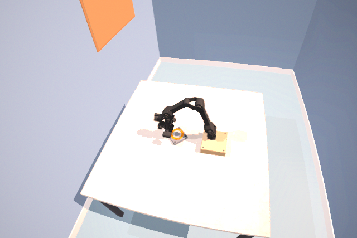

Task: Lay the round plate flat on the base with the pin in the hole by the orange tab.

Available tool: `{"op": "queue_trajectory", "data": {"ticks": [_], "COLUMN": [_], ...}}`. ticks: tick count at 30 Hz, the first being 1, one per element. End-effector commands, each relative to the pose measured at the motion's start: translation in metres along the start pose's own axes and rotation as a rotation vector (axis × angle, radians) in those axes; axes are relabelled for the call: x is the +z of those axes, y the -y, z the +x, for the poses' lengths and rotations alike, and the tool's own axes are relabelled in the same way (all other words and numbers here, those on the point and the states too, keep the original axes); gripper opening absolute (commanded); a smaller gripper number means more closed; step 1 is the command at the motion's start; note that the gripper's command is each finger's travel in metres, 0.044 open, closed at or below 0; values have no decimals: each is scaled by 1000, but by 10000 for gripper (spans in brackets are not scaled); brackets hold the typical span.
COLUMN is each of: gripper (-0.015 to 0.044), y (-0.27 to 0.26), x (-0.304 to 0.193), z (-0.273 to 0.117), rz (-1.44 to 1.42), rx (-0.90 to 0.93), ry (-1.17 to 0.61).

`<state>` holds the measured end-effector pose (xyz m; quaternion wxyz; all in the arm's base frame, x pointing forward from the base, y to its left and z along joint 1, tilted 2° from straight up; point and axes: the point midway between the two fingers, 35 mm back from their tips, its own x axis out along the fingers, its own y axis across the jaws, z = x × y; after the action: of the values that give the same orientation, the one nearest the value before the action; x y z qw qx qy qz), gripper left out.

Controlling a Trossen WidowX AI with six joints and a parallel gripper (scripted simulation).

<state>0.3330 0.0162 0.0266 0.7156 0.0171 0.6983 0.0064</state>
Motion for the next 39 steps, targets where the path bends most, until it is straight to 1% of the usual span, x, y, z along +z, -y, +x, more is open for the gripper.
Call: {"op": "queue_trajectory", "data": {"ticks": [1, 39], "gripper": [0, 0], "y": [7, 33], "x": [0, -4], "z": [2, 1], "rz": [5, 5], "rx": [-9, -12], "ry": [-10, -10]}}
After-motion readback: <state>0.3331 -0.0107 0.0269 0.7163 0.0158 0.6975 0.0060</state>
